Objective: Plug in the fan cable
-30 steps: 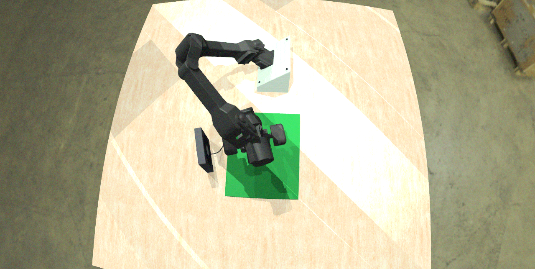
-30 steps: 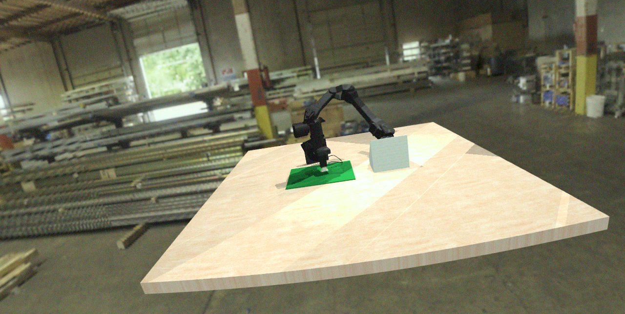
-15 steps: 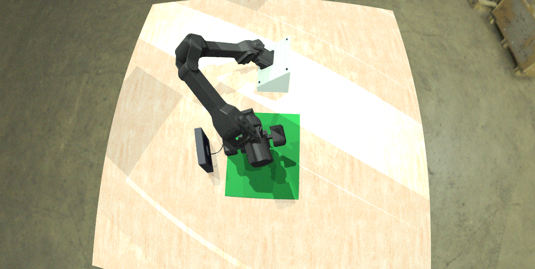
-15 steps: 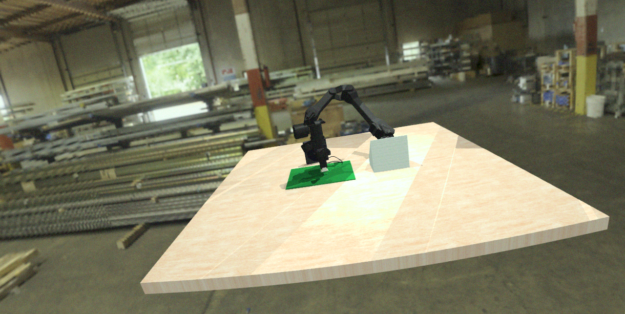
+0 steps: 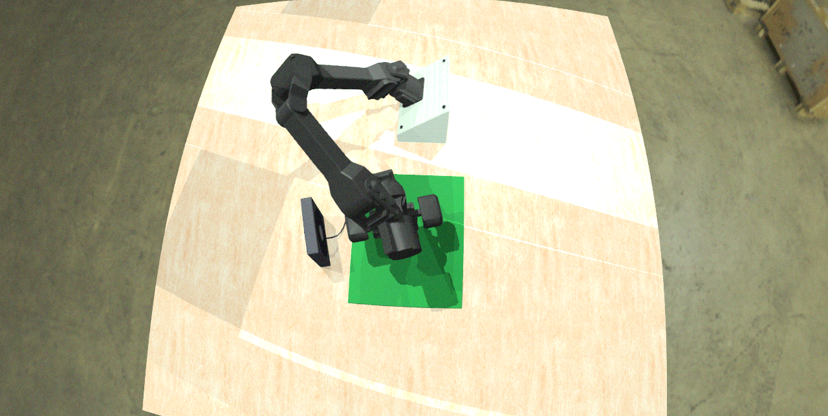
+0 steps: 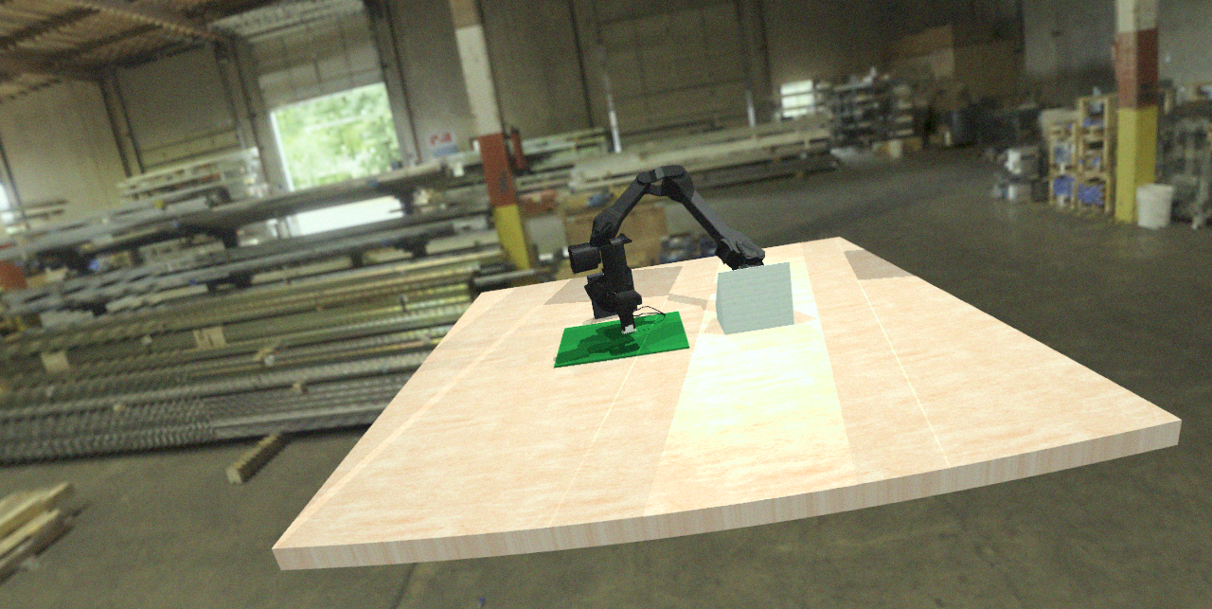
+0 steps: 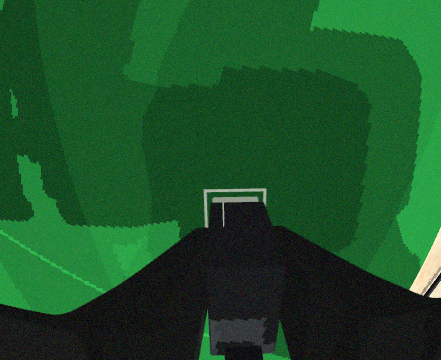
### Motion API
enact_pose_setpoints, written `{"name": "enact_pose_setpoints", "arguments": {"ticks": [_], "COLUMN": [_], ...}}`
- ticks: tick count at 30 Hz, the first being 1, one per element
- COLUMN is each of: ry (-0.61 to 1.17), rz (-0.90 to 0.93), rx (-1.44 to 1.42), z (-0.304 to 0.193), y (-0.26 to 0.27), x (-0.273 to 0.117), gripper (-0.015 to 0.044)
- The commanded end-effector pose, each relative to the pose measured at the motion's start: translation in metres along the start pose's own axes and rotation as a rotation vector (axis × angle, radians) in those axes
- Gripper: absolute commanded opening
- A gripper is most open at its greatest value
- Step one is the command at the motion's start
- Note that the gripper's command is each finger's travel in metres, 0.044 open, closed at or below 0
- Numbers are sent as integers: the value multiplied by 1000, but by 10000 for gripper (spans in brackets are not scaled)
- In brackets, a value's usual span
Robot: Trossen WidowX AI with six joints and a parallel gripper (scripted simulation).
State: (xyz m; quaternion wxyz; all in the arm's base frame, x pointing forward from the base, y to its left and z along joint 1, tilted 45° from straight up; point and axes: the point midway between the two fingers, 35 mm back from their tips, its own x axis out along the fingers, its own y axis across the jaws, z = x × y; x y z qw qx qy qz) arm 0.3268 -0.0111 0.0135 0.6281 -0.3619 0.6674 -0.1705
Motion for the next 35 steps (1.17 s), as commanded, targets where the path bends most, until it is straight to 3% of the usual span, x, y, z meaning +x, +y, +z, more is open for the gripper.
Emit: {"name": "enact_pose_setpoints", "arguments": {"ticks": [1, 10, 13, 17, 23, 35], "ry": [0, 0, 0, 1, 1, -3], "rz": [0, 0, 0, 1, 1, 2], "rx": [0, 0, 0, -2, -2, 2], "z": [0, 0, 0, 0, 2, 101], "y": [0, 0, 0, 1, 1, 12], "x": [0, 0, -3, -52, -55, -59], "gripper": [26, 260, 260, 260, 260, 260]}}
